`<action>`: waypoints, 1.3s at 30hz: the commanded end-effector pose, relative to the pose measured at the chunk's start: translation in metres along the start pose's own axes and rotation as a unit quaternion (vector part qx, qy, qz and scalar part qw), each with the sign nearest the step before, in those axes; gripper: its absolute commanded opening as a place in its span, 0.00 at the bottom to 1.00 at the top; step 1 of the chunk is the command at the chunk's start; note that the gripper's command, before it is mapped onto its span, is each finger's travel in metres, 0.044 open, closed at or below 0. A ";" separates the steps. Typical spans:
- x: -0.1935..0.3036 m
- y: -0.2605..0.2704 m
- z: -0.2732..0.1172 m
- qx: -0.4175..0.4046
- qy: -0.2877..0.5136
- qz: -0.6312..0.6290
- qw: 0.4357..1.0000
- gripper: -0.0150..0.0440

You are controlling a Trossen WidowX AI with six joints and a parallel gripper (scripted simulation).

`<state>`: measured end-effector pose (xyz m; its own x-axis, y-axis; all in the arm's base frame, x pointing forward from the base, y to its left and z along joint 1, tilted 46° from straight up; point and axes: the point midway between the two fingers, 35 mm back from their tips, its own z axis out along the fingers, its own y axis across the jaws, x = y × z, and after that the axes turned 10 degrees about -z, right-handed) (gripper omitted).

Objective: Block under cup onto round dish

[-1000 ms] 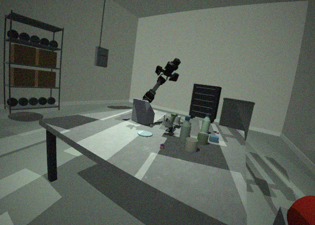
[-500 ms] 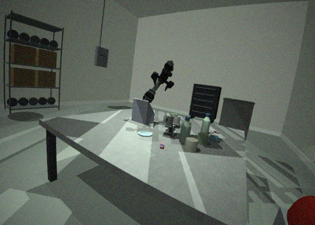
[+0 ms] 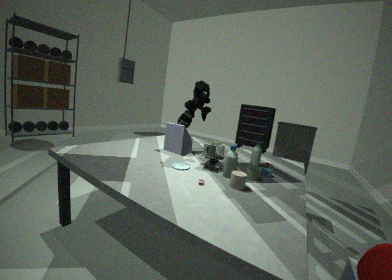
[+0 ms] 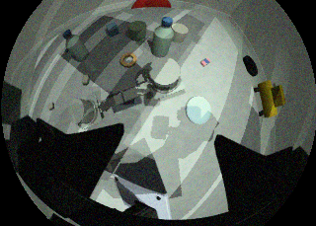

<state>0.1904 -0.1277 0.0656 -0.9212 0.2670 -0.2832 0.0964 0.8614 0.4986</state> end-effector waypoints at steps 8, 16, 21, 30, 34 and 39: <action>0.015 0.027 0.018 -0.134 -0.100 -0.096 0.981 1.00; 0.018 0.042 0.019 -0.179 -0.209 -0.147 0.950 1.00; 0.018 0.043 0.018 -0.180 -0.219 -0.150 0.947 1.00; 0.014 0.047 0.022 -0.175 -0.165 -0.175 0.955 1.00; 0.010 0.052 0.025 -0.186 -0.141 -0.144 0.962 1.00; 0.003 0.062 0.032 -0.201 -0.089 -0.079 0.972 1.00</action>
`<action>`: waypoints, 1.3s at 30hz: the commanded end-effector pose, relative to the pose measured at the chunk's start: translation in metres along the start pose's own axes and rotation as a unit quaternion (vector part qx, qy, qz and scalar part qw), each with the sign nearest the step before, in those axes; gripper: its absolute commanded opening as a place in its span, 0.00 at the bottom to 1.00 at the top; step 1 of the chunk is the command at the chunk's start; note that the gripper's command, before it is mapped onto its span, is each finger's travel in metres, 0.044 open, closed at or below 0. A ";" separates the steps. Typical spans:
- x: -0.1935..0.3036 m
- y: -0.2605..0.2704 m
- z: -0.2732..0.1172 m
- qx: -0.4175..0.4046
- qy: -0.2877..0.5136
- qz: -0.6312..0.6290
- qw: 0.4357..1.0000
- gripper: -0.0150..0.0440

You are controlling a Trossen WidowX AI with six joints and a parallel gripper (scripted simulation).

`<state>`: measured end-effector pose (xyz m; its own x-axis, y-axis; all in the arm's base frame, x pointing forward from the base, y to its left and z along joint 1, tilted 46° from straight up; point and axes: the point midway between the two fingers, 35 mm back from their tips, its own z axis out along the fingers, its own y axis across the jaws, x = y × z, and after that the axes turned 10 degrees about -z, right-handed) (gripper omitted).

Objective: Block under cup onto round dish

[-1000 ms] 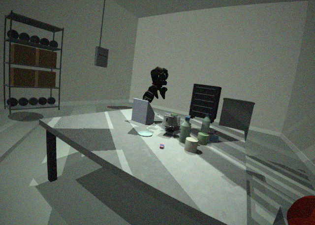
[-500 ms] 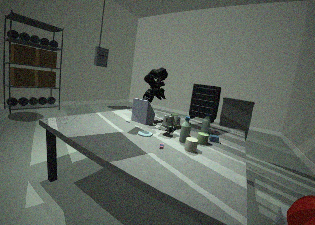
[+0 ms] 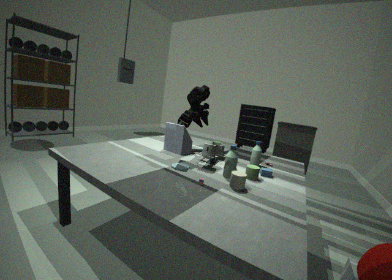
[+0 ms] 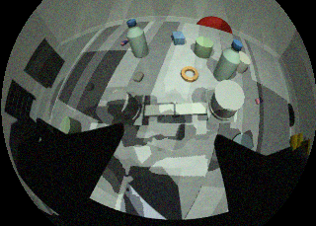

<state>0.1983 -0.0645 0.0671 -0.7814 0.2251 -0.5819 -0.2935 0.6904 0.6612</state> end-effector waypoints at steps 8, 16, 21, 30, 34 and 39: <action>-0.017 0.014 0.027 -0.003 0.083 0.162 0.983 1.00; -0.027 0.029 0.050 0.015 0.138 0.280 0.950 1.00; -0.033 0.042 0.065 0.035 0.168 0.350 0.921 1.00; -0.041 0.070 0.094 0.085 0.208 0.470 0.854 1.00; -0.043 0.085 0.107 0.112 0.219 0.519 0.818 1.00; -0.044 0.106 0.123 0.146 0.227 0.577 0.771 1.00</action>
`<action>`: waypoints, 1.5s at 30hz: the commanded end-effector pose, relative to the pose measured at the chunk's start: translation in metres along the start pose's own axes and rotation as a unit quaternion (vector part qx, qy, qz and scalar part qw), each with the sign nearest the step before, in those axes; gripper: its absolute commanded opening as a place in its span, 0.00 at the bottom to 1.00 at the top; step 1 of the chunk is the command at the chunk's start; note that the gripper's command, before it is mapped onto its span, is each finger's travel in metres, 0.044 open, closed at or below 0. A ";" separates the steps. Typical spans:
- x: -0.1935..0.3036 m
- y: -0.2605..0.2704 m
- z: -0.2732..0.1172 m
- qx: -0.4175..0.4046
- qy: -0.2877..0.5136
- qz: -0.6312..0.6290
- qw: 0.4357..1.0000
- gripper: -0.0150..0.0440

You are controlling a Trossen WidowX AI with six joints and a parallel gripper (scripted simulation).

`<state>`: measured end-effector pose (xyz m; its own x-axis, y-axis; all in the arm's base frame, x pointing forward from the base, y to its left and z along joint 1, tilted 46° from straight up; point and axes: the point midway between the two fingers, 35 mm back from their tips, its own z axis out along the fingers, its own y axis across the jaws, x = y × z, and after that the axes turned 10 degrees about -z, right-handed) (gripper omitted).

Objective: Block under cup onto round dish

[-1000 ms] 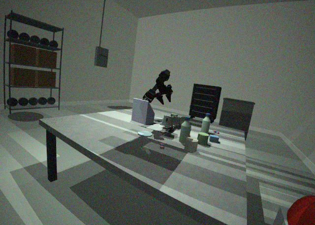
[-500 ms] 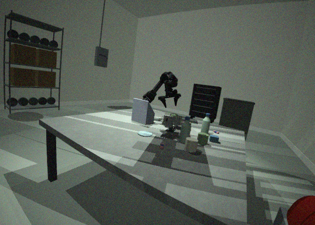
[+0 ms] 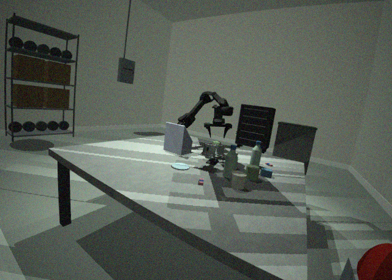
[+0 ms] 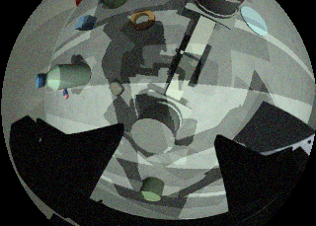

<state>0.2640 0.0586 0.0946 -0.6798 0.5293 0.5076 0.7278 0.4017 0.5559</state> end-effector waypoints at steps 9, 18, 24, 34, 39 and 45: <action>0.033 0.036 0.028 0.047 0.001 0.161 0.986 1.00; 0.034 0.035 0.038 0.047 0.001 0.161 0.986 1.00; 0.034 0.034 0.046 0.047 0.001 0.161 0.986 1.00; 0.033 0.033 0.062 0.048 0.000 0.161 0.986 1.00; 0.033 0.033 0.070 0.047 0.000 0.161 0.986 1.00; 0.033 0.032 0.080 0.047 0.001 0.161 0.986 1.00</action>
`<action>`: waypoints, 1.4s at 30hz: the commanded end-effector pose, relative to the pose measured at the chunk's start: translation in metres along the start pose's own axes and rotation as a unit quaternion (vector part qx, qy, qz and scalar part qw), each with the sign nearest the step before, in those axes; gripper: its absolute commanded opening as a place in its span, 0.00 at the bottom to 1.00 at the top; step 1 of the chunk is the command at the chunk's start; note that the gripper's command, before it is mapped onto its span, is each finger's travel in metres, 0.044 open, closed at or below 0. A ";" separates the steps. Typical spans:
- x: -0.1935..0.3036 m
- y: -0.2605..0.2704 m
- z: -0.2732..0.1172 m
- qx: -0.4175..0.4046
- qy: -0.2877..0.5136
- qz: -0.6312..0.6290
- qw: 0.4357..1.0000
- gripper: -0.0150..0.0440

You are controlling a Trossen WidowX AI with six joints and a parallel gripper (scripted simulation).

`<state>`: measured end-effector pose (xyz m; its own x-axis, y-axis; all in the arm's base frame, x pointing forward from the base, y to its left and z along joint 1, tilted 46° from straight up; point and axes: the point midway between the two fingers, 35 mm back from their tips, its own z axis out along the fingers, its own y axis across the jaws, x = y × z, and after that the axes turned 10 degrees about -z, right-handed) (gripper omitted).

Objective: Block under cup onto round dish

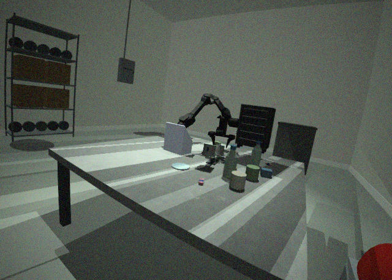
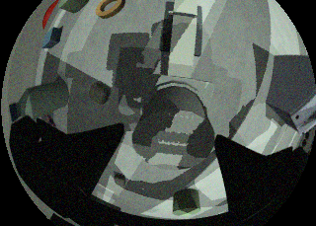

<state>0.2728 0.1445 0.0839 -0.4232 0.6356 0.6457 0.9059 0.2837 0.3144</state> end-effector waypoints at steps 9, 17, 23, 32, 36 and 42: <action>-0.001 -0.003 0.022 0.003 0.000 0.006 1.000 1.00; 0.000 -0.003 0.032 0.002 0.001 0.006 1.000 1.00; 0.000 -0.003 0.032 0.002 0.001 0.006 1.000 0.83; 0.000 -0.003 0.032 0.003 0.001 0.006 1.000 0.63; -0.001 -0.003 0.028 0.003 0.000 0.006 1.000 0.45; -0.002 -0.001 0.021 0.003 -0.001 0.006 1.000 0.25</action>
<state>0.2701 0.1623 0.0636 -0.4087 0.6370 0.6536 0.9126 0.2823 0.2956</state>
